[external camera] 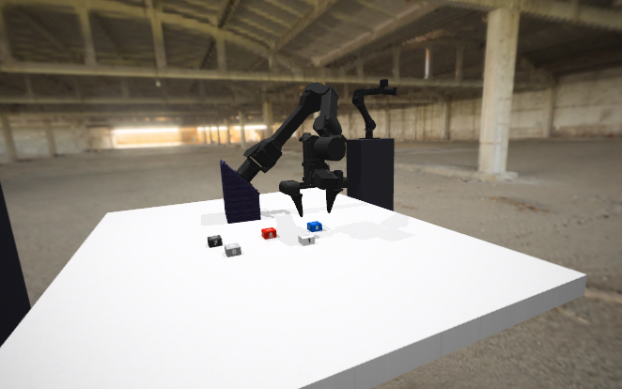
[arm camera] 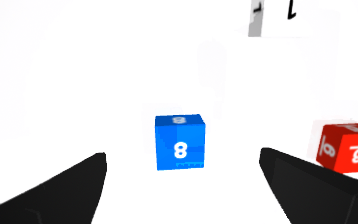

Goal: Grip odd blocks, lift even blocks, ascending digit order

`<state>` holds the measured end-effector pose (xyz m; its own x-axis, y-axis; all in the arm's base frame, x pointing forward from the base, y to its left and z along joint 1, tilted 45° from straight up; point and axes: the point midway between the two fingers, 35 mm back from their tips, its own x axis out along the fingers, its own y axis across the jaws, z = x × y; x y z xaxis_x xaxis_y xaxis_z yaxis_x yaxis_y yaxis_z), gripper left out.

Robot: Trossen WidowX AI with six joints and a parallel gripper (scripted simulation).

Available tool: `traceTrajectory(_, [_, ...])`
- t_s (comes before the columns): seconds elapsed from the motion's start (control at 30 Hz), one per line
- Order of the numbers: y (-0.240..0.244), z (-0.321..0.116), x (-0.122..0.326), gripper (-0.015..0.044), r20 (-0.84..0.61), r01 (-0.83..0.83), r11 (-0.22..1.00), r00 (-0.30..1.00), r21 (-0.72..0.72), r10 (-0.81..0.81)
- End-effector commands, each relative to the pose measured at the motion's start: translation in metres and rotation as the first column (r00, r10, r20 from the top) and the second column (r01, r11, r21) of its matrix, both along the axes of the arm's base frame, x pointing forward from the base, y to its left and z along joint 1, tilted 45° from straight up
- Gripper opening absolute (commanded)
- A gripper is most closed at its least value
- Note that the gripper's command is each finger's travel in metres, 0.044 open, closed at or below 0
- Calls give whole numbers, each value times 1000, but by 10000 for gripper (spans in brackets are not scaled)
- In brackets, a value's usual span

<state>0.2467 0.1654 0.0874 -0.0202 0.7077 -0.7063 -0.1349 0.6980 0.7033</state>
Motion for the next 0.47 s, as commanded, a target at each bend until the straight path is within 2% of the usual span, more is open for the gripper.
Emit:
traceTrajectory(0.0, [-9,47,-11,400,11,-5,1000,1000,8,5])
traceTrajectory(0.07, [-15,79,-25,400,11,-5,1000,1000,8,5])
traceTrajectory(0.13, [-18,94,-33,400,10,-5,1000,1000,8,5])
traceTrajectory(0.43, [-18,95,-34,400,10,-5,1000,1000,8,5])
